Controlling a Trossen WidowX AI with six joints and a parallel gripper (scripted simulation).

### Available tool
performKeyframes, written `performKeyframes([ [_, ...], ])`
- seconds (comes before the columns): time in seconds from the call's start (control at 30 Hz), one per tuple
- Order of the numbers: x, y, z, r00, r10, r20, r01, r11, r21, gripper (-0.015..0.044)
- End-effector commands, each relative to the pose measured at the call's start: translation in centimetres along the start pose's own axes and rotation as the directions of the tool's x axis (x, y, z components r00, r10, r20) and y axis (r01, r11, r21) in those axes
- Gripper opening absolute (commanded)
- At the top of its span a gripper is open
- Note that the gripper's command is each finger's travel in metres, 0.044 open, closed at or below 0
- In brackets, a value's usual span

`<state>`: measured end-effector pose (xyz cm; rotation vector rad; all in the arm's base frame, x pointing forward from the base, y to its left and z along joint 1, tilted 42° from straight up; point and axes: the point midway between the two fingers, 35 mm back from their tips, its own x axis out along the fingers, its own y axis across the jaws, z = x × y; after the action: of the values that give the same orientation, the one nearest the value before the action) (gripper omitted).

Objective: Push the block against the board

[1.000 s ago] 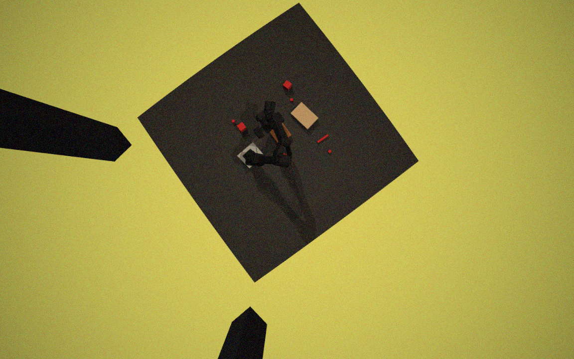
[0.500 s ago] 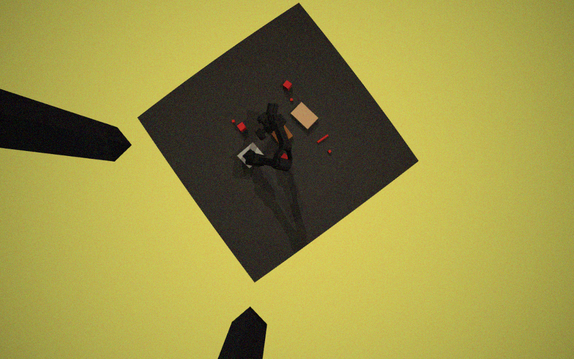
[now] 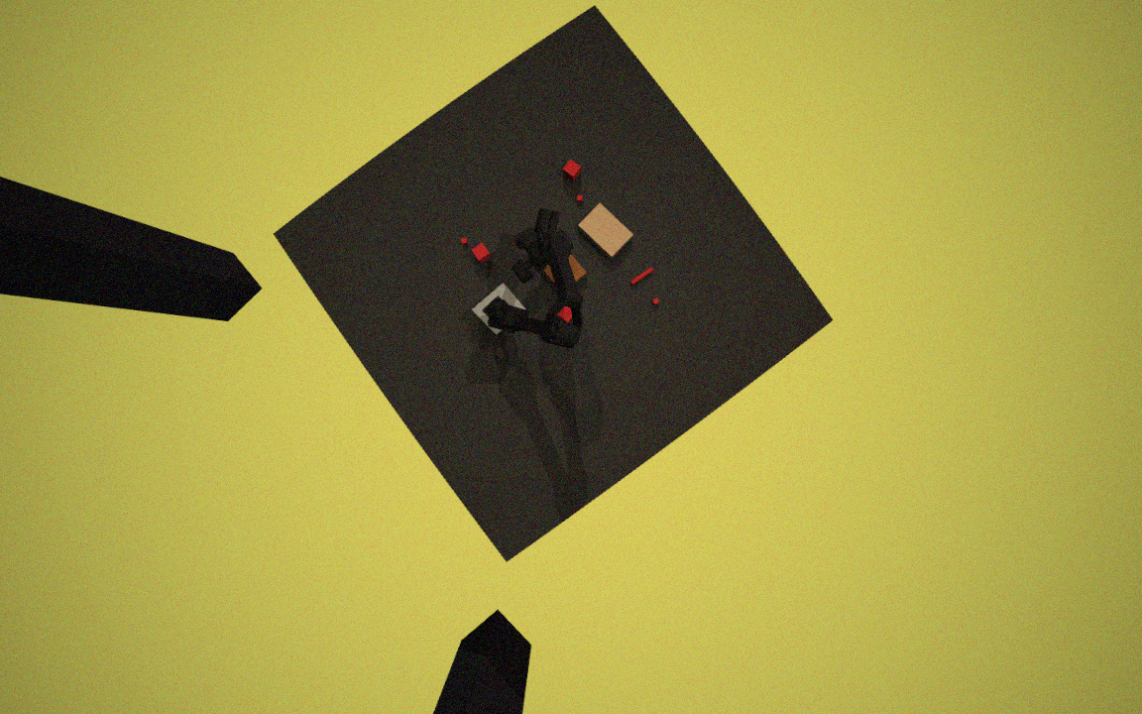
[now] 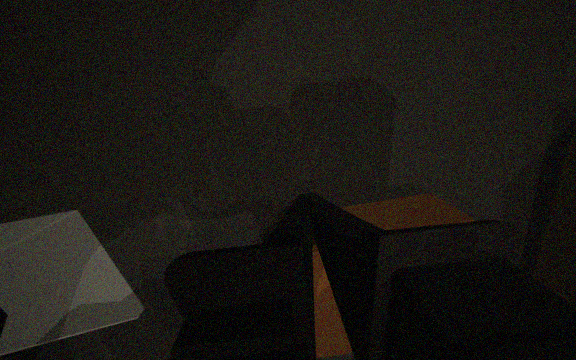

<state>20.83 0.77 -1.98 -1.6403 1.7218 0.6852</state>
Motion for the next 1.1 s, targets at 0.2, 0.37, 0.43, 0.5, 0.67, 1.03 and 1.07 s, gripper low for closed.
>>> performKeyframes([
  [0.2,0.1,0.0,-1.4,1.0,0.003,-0.008,-0.003,1.0,0.001,0.0],
  [0.37,0.1,-0.1,-1.9,1.0,0.003,-0.007,-0.003,1.0,0.001,0.0],
  [0.43,0.1,-0.1,-2.1,1.0,0.003,-0.007,-0.003,1.0,0.001,0.0],
  [0.5,0.1,-0.2,-2.3,1.0,0.003,-0.007,-0.003,1.0,0.001,0.0],
  [0.67,0.1,-0.2,-1.9,1.0,0.003,-0.007,-0.003,1.0,0.001,0.0],
  [1.03,0.1,-0.4,-0.1,1.0,0.003,-0.007,-0.003,1.0,0.001,0.0],
  [1.07,0.1,-0.4,0.1,1.0,0.003,-0.007,-0.003,1.0,0.002,0.0],
])
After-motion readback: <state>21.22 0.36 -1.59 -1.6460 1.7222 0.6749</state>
